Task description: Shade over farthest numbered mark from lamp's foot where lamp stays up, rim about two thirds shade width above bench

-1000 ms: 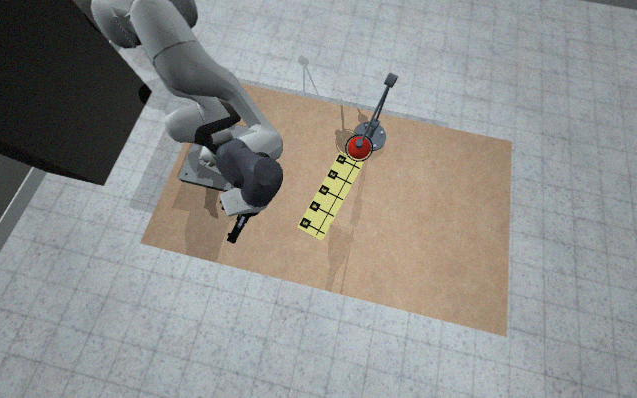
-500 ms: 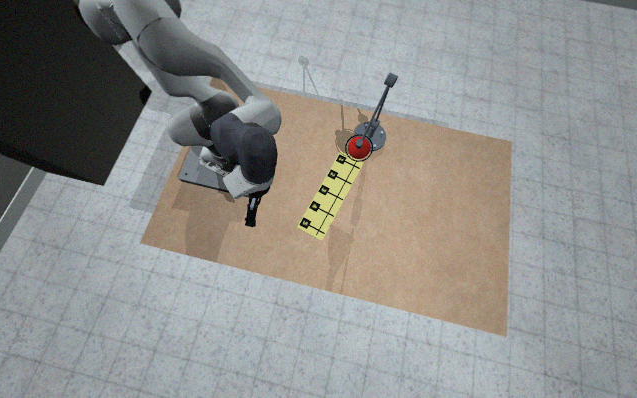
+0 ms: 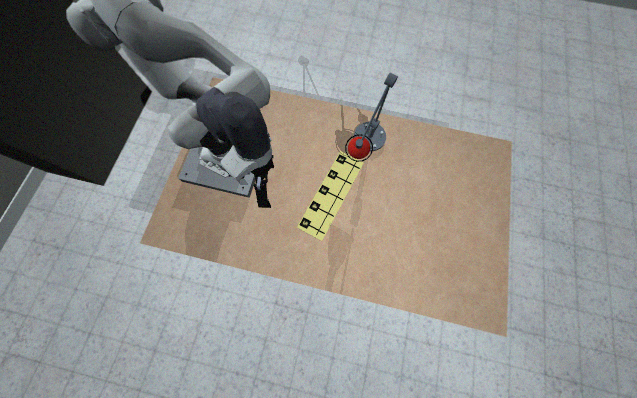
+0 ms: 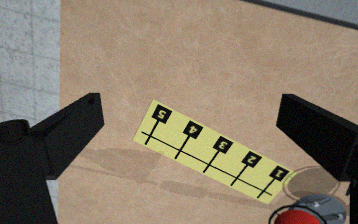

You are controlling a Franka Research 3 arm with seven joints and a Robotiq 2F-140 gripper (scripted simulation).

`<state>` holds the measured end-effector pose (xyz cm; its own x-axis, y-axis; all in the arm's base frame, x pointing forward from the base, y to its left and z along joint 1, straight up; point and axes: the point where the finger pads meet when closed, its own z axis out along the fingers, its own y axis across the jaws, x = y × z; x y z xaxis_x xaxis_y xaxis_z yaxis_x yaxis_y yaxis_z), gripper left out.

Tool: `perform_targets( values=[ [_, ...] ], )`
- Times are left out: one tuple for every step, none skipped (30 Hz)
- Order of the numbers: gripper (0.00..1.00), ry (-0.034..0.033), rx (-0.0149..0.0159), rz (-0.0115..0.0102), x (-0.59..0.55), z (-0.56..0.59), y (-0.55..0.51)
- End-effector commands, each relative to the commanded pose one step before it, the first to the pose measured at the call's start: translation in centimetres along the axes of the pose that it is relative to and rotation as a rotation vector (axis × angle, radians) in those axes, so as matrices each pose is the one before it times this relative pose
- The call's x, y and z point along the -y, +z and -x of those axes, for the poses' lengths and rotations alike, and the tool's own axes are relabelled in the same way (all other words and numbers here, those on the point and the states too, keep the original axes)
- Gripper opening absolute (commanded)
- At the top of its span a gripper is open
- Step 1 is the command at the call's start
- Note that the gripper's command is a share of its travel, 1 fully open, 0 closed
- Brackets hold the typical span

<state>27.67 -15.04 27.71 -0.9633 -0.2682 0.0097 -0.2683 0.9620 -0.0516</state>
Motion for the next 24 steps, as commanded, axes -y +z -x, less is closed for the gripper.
perform_targets(
  values=[
    [1.0,-0.08953,0.04395,0.0353,-2.138,0.704,-1.264],
    [1.0,-0.01192,0.01435,0.00409,-0.424,0.336,-0.348],
    [1.0,-0.01192,0.01435,0.00409,-0.421,0.346,-0.342],
    [1.0,0.0,0.0,0.0,0.0,0.0,0.0],
    [1.0,0.0,0.0,0.0,0.0,0.0,0.0],
    [1.0,-0.01238,0.01438,0.00419,-0.446,0.189,-0.416],
    [1.0,-0.01238,0.01438,0.00419,-0.445,0.2,-0.411],
    [1.0,-0.01238,0.01438,0.00419,-0.444,0.212,-0.406],
    [1.0,-0.01238,0.01438,0.00419,-0.443,0.223,-0.402],
    [1.0,-0.01238,0.01438,0.00419,-0.442,0.234,-0.396],
    [1.0,-0.01238,0.01438,0.00419,-0.441,0.245,-0.391],
    [1.0,-0.01238,0.01438,0.00419,-0.439,0.256,-0.386],
    [1.0,-0.01238,0.01438,0.00419,-0.437,0.267,-0.38],
    [1.0,-0.01238,0.01438,0.00419,-0.436,0.278,-0.374],
    [1.0,-0.01238,0.01438,0.00419,-0.434,0.289,-0.368],
    [1.0,-0.01238,0.01438,0.00419,-0.432,0.3,-0.362],
    [1.0,-0.01238,0.01438,0.00419,-0.429,0.31,-0.356],
    [1.0,-0.01238,0.01438,0.00419,-0.427,0.32,-0.35],
    [1.0,-0.01238,0.01438,0.00419,-0.424,0.331,-0.343],
    [1.0,-0.01238,0.01438,0.00419,-0.422,0.341,-0.337],
    [1.0,0.0,0.0,0.0,0.0,0.0,0.0],
    [1.0,0.0,0.0,0.0,0.0,0.0,0.0],
    [1.0,-0.01313,0.01443,0.00428,-0.446,0.182,-0.419],
    [1.0,-0.01313,0.01443,0.00428,-0.445,0.193,-0.415]
  ],
)
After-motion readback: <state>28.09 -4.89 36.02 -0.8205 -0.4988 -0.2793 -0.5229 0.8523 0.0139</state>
